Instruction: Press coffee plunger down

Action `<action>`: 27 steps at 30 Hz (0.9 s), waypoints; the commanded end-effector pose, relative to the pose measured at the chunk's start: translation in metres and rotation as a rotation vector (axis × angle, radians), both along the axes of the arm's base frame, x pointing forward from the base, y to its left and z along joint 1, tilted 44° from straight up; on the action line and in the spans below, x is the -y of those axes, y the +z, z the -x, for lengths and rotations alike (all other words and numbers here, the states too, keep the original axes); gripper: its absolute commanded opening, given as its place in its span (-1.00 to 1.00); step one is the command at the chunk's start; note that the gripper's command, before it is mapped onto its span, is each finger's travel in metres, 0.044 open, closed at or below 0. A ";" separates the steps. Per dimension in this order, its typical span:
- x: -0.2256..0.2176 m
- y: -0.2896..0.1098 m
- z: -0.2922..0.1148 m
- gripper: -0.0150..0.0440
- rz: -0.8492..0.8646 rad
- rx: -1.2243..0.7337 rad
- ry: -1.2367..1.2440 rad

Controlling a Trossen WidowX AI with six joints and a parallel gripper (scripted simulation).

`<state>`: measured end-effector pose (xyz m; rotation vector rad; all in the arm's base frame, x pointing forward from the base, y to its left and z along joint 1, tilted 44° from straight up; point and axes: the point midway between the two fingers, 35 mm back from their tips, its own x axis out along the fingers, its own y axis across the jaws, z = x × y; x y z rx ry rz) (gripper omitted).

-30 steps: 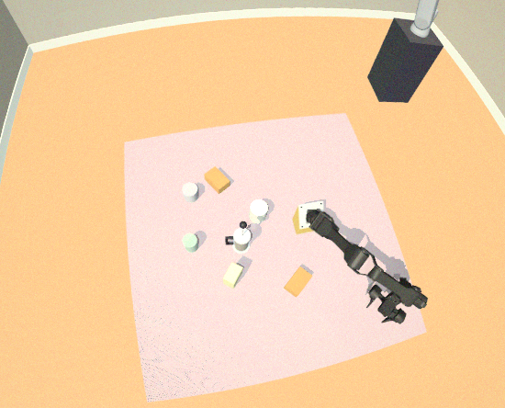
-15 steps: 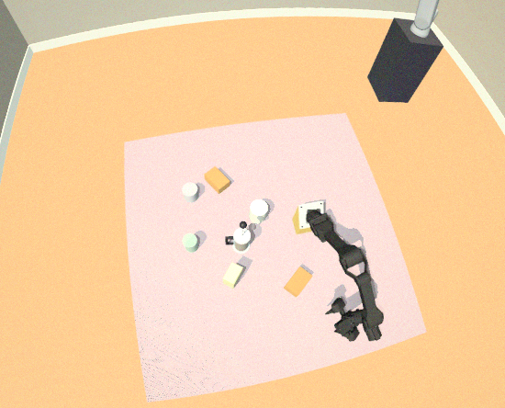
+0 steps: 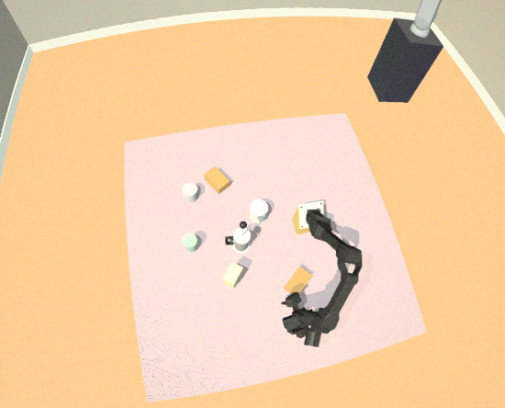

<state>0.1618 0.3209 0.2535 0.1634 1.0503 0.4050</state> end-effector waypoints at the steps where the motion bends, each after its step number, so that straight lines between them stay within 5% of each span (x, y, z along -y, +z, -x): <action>1: 0.012 -0.009 -0.041 1.00 0.003 -0.007 -0.005; 13: 0.118 -0.027 -0.141 1.00 -0.089 -0.048 -0.049; 27: 0.280 -0.046 -0.188 1.00 -0.259 0.048 -0.146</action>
